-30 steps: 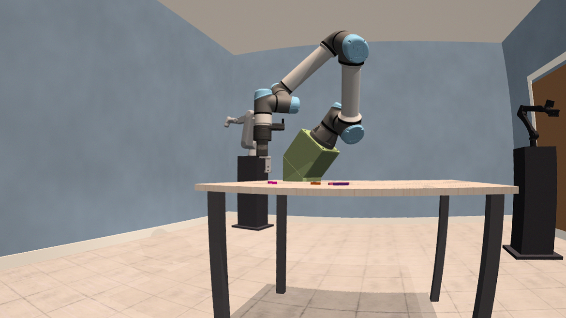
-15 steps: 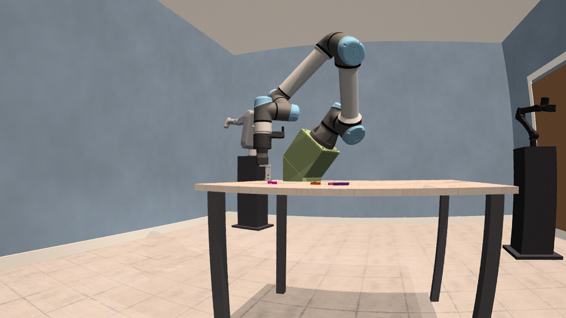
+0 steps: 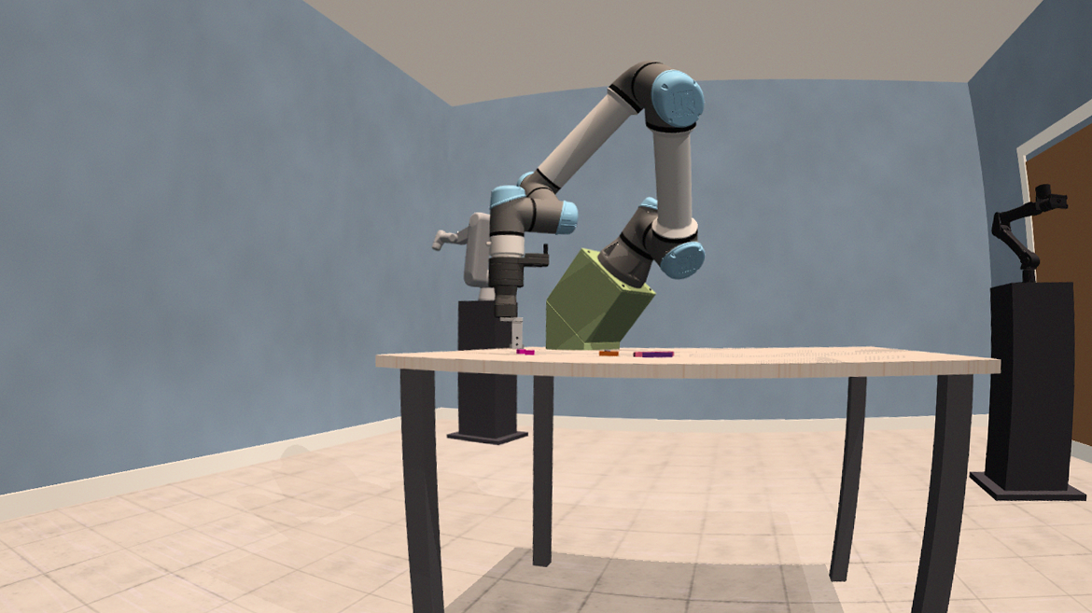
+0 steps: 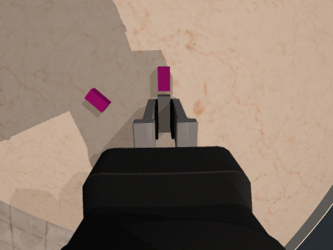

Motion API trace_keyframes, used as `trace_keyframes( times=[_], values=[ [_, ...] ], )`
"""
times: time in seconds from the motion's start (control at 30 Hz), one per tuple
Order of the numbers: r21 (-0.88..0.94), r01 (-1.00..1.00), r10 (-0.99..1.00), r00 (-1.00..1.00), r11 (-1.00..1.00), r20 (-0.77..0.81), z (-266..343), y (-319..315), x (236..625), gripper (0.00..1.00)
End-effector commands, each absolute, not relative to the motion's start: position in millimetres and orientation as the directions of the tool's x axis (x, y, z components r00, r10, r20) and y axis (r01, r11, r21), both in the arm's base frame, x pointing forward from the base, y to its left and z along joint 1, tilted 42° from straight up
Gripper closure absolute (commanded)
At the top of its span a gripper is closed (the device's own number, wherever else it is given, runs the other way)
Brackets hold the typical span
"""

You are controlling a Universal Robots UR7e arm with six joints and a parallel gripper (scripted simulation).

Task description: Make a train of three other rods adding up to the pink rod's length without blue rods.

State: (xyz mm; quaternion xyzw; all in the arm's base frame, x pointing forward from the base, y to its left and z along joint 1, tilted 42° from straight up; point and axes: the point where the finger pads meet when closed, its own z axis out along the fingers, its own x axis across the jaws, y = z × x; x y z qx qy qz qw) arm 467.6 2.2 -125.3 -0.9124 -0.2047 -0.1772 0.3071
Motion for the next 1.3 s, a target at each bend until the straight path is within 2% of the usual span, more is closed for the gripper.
trace_keyframes(
  times=[0.0, 1.27],
  values=[
    [-0.487, 0.482, 0.264, 0.853, -0.728, 0.450, -125.1, 1.6, 467.9, 0.76],
    [-0.487, 0.482, 0.264, 0.853, -0.728, 0.450, -133.1, 8.3, 470.0, 0.76]
  ],
)
